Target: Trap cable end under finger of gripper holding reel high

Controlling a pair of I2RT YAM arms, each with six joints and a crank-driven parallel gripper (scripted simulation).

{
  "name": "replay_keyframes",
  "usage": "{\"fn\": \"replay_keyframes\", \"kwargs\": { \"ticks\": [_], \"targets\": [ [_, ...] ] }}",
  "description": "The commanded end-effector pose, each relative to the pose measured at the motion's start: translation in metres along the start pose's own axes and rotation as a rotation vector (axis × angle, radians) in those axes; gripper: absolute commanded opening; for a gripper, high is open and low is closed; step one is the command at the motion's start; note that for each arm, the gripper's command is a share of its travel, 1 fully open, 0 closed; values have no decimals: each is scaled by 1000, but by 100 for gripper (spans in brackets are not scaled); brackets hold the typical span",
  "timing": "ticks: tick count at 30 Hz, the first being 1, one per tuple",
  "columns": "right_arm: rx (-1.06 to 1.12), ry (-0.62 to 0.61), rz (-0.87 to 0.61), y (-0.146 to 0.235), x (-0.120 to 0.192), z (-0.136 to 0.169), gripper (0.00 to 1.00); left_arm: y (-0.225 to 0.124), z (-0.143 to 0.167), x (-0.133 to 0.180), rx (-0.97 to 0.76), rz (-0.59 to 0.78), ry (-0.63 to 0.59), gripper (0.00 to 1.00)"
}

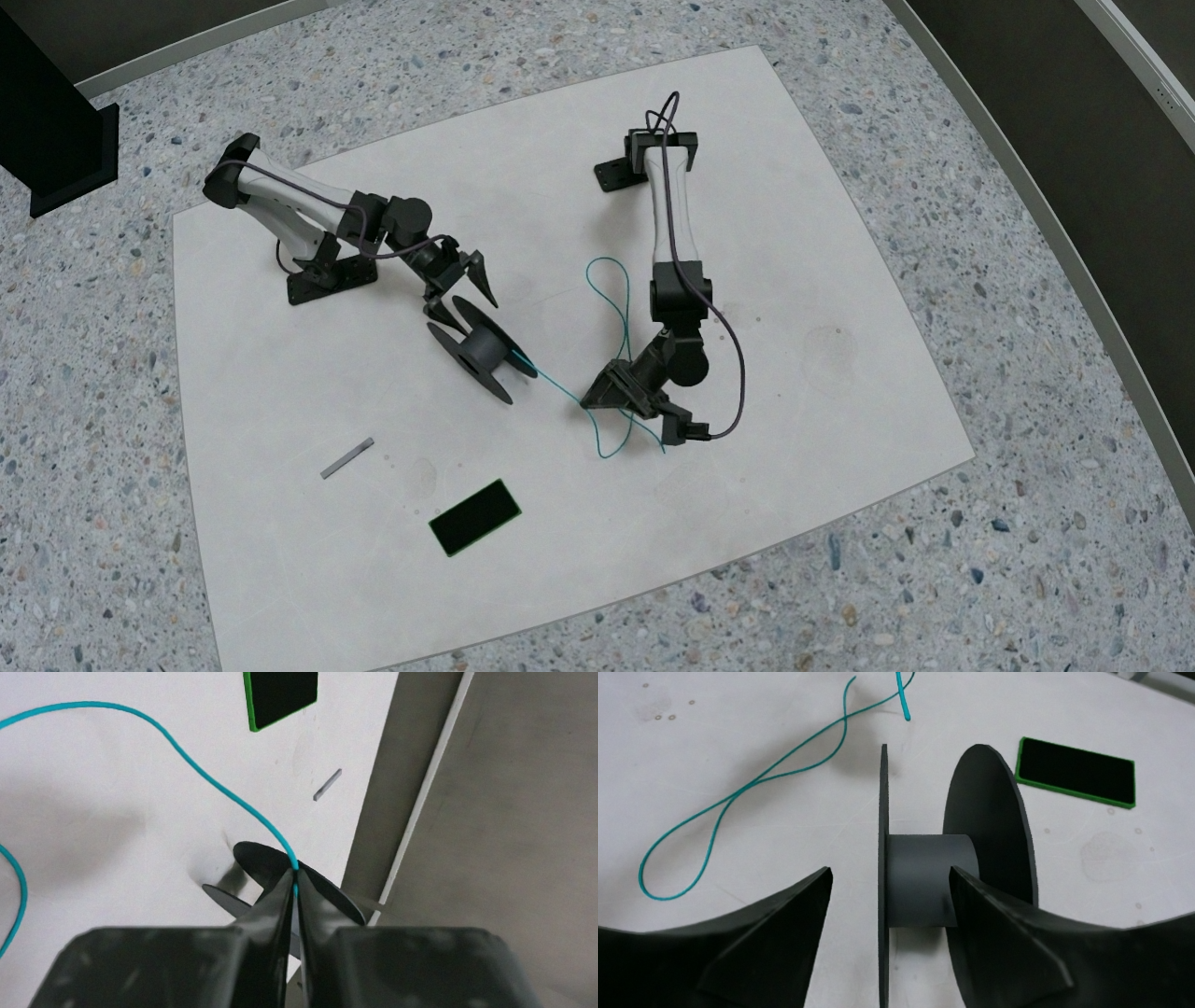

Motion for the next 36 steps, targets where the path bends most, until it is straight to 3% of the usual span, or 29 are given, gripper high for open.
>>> {"fn": "replay_keyframes", "kwargs": {
  "ticks": [1,21,32,36],
  "targets": [
    [-7,-33,-19,6,-8,-16,75,-31,-6,18,-59,51,-45,0],
    [-18,12,16,3,-3,-9,75,-31,-6,19,-60,52,-46,0],
    [-10,73,38,6,64,-23,75,-31,-6,19,-61,52,-47,0],
    [-14,62,20,8,75,-28,75,-31,-6,19,-61,52,-47,0]
  ]
}}
Point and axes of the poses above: on each arm, the point where the finger pads meet when closed, its own x axis back along the fingers, its own y axis across the jaws, z = x × y, the point moved 5 cm from there along x, back along the fingers, and after that the axes turned 13 degrees about -x, right-handed, at the moved point
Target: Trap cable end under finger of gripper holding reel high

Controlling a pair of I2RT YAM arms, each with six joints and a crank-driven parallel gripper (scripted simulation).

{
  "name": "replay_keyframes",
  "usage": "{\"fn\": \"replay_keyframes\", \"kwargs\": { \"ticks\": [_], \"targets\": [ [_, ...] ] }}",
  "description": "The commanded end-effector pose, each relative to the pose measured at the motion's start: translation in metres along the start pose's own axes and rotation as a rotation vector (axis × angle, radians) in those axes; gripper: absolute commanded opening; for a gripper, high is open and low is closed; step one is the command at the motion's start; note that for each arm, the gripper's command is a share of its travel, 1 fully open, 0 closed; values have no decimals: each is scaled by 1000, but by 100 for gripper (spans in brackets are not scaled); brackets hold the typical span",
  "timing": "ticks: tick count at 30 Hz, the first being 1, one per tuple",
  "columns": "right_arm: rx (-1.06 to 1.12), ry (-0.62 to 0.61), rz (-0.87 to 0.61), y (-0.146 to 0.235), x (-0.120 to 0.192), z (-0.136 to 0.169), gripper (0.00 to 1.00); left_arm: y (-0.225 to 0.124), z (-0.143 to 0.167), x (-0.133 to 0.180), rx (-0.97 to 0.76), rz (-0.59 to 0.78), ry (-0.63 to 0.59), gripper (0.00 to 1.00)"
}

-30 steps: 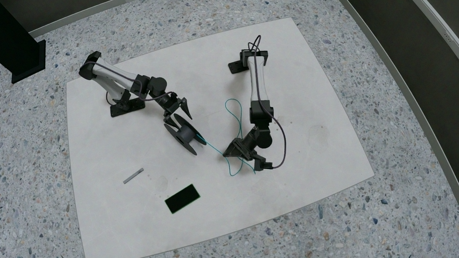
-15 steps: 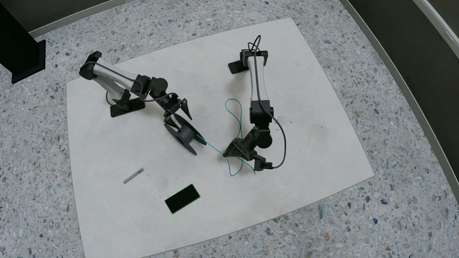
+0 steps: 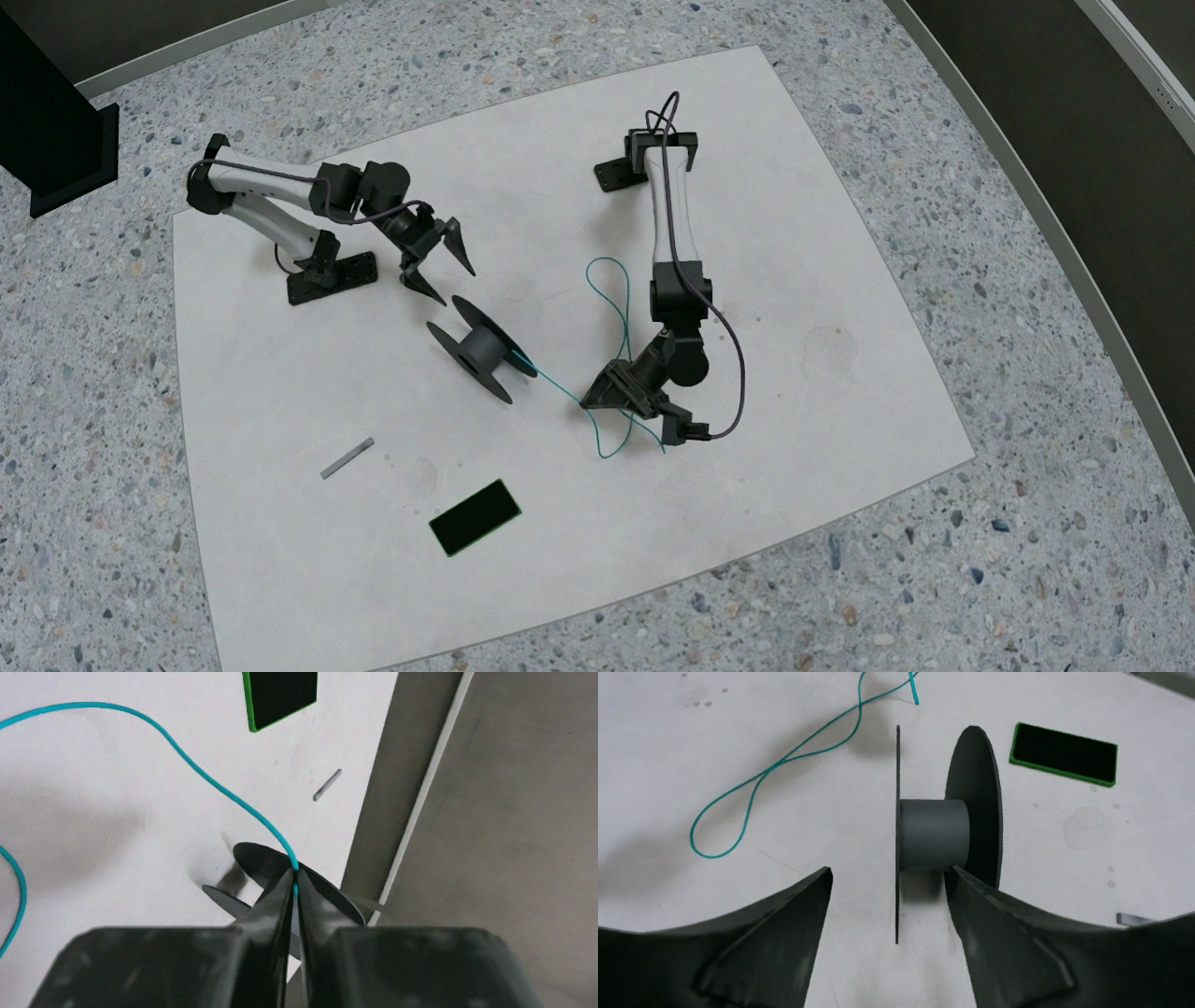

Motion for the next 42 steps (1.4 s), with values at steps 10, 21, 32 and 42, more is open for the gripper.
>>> {"fn": "replay_keyframes", "kwargs": {
  "ticks": [10,21,32,42],
  "targets": [
    [2,34,24,-3,4,1,75,-31,-6,19,-61,52,-46,0],
    [11,37,25,-7,-11,7,75,-31,-6,19,-62,52,-46,0],
    [4,24,19,-5,-27,1,75,-31,-6,19,-62,52,-46,0],
    [-1,13,14,-3,-38,-3,75,-31,-6,19,-62,53,-47,0]
  ]
}}
Point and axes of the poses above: on each arm, the point where the finger pads meet when closed, its own x axis back along the fingers, its own y axis across the jaws, z = x × y, the point moved 5 cm from there along x, back along the fingers, and after that the axes turned 13 degrees about -x, right-handed, at the moved point
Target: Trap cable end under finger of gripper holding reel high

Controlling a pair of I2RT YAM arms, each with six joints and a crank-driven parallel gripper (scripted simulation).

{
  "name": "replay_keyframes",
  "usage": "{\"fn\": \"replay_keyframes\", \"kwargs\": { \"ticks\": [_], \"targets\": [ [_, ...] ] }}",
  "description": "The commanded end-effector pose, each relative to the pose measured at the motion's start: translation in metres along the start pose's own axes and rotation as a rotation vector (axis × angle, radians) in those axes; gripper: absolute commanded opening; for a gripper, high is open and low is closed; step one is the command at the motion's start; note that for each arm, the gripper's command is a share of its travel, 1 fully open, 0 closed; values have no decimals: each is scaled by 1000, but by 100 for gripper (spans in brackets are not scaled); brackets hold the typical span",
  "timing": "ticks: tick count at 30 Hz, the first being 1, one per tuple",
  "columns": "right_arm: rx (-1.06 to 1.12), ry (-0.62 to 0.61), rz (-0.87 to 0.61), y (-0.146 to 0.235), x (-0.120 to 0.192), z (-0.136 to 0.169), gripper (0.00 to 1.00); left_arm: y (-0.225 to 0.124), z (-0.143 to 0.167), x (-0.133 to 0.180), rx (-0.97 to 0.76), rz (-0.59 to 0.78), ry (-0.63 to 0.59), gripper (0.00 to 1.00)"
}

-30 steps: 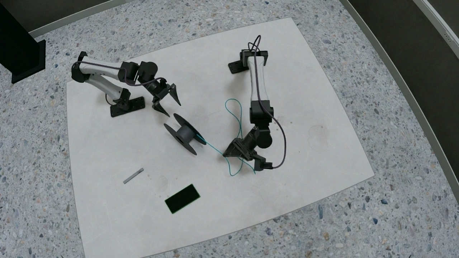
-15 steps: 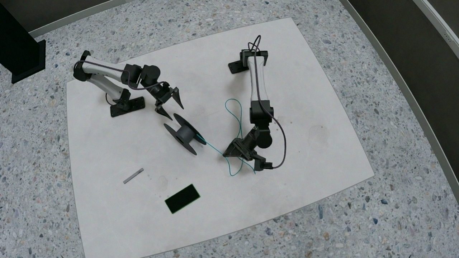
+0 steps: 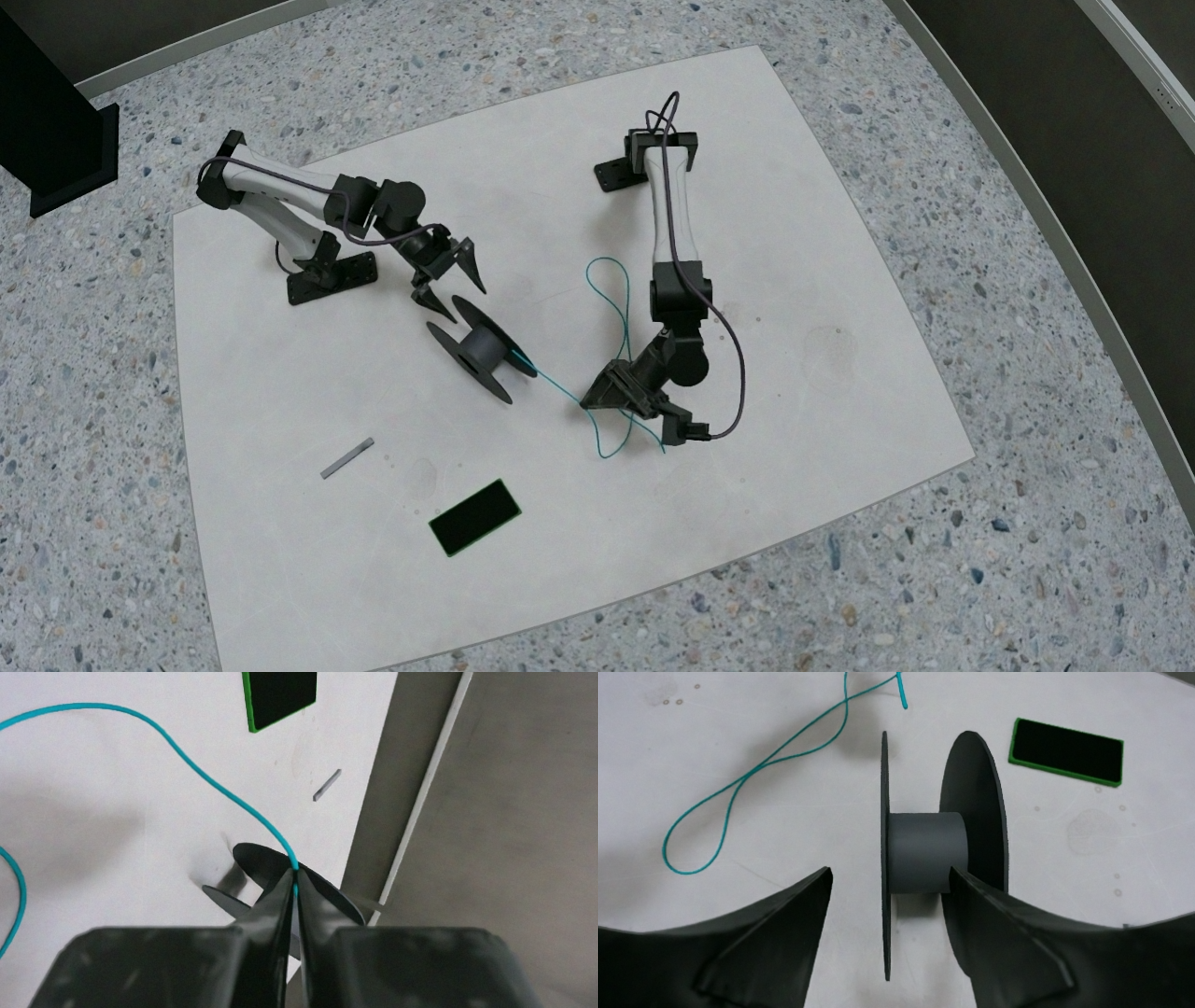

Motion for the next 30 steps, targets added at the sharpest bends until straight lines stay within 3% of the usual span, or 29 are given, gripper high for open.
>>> {"fn": "replay_keyframes", "kwargs": {
  "ticks": [1,30],
  "targets": [
    [0,-19,-21,6,-6,-9,75,-31,-6,19,-61,52,-46,0],
    [4,-13,-18,5,-40,-8,75,-31,-6,19,-62,52,-47,0]
  ]
}}
Point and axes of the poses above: on each arm, the point where the finger pads meet when closed, its own x axis back along the fingers, its own y axis across the jaws, z = x × y, the point moved 5 cm from there along x, back along the fingers, and after that the axes turned 13 degrees about -x, right-handed, at the moved point
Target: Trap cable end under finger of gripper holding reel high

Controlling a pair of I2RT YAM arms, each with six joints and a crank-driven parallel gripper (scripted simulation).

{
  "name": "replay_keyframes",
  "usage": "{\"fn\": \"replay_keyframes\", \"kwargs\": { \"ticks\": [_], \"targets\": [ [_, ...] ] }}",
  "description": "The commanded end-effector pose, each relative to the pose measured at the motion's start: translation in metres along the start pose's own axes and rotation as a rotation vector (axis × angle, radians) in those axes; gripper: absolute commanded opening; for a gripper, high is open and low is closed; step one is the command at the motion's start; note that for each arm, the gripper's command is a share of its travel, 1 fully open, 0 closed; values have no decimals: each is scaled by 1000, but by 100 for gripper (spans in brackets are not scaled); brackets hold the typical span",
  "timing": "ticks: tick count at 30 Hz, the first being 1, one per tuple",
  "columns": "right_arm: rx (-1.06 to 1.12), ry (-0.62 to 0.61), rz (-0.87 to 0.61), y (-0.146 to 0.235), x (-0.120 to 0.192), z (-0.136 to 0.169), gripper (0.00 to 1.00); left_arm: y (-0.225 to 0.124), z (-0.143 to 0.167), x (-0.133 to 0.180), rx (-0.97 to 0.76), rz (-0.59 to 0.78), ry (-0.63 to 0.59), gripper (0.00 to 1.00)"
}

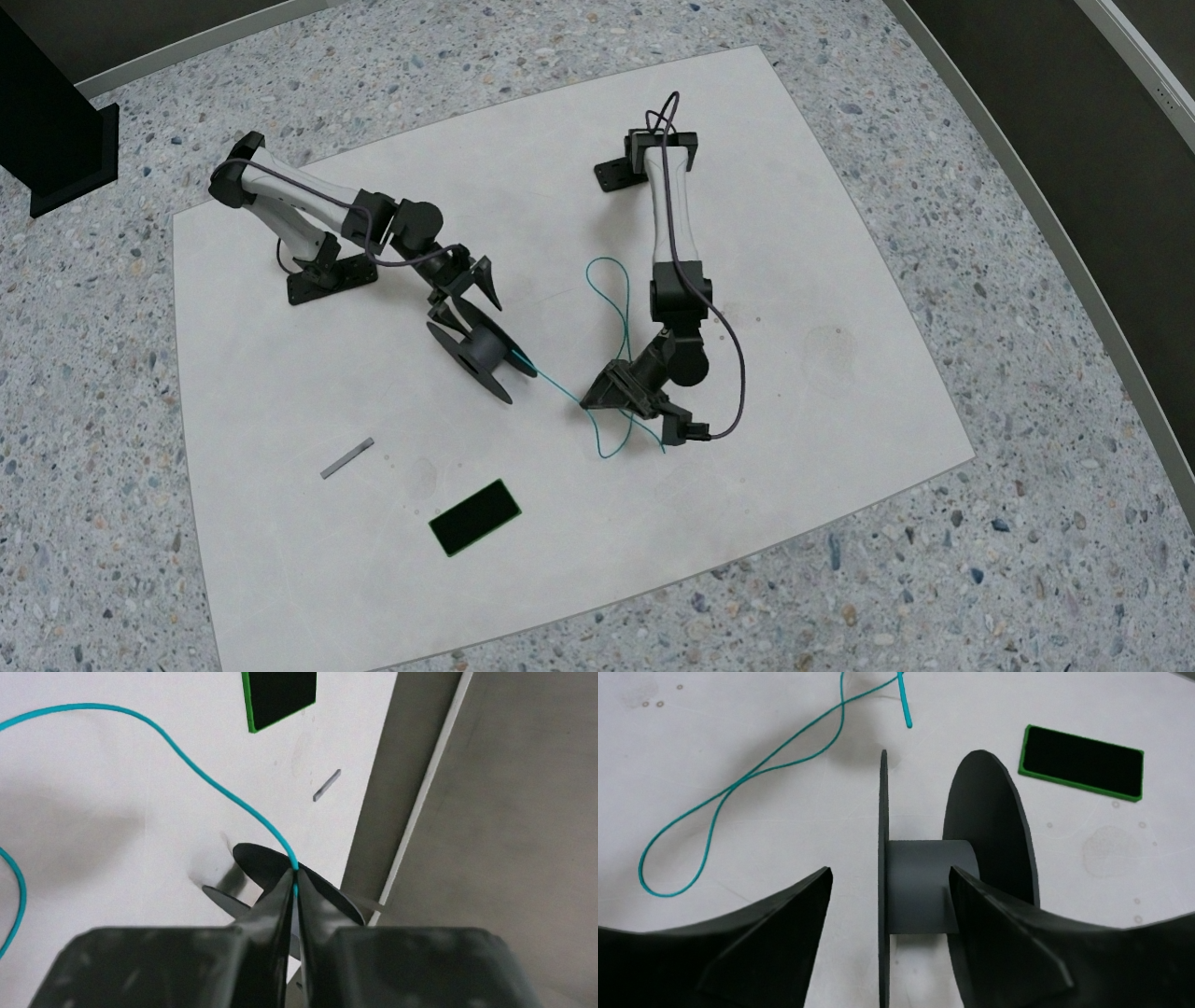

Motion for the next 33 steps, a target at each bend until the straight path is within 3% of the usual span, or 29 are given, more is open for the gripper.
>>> {"fn": "replay_keyframes", "kwargs": {
  "ticks": [1,18,33],
  "targets": [
    [-2,-22,-19,6,-1,-13,75,-31,-6,19,-61,52,-46,0],
    [0,-19,-16,6,-3,-12,75,-32,-2,15,-58,48,-70,0],
    [0,-19,-16,6,-3,-12,75,-53,47,8,-58,52,-79,0]
  ]
}}
Point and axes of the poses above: on each arm, the point where the finger pads meet when closed, its own x axis back along the fingers, its own y axis across the jaws, z = x × y, the point moved 5 cm from there along x, back along the fingers, and after that the axes turned 13 degrees about -x, right-handed, at the moved point
